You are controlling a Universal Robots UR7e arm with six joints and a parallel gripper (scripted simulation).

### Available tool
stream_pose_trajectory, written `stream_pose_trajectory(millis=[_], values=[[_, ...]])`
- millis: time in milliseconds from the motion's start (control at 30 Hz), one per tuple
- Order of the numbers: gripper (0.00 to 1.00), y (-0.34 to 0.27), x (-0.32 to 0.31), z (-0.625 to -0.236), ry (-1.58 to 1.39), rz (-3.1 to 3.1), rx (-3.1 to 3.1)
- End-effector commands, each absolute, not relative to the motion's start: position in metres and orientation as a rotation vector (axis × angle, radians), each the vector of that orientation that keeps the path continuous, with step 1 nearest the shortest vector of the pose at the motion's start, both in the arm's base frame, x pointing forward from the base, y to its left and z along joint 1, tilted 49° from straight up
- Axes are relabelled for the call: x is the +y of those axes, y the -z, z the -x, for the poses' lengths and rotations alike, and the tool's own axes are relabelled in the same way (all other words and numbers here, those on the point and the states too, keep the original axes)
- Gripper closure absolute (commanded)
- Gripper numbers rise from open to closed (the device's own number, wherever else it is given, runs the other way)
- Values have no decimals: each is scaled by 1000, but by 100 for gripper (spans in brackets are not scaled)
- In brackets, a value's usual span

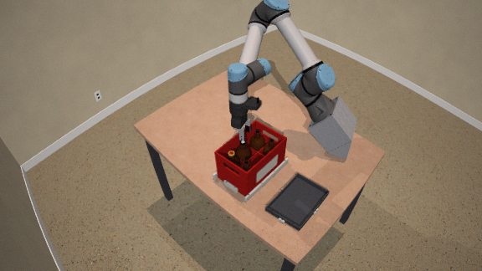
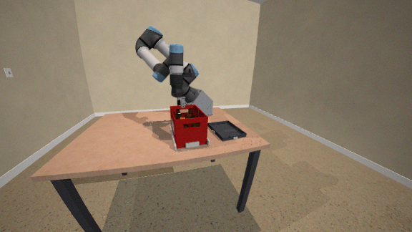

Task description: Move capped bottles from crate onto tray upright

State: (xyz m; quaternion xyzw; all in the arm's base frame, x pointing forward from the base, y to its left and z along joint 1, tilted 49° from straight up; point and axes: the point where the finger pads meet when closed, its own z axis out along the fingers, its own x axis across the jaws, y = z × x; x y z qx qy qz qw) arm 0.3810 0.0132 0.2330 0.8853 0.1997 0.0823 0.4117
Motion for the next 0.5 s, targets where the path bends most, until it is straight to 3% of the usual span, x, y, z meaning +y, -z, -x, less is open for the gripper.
stream_pose_trajectory(millis=[0,467], values=[[0,-238,7,-383,-177,-2208,580],[0,-239,7,-381,-113,-2165,708]])
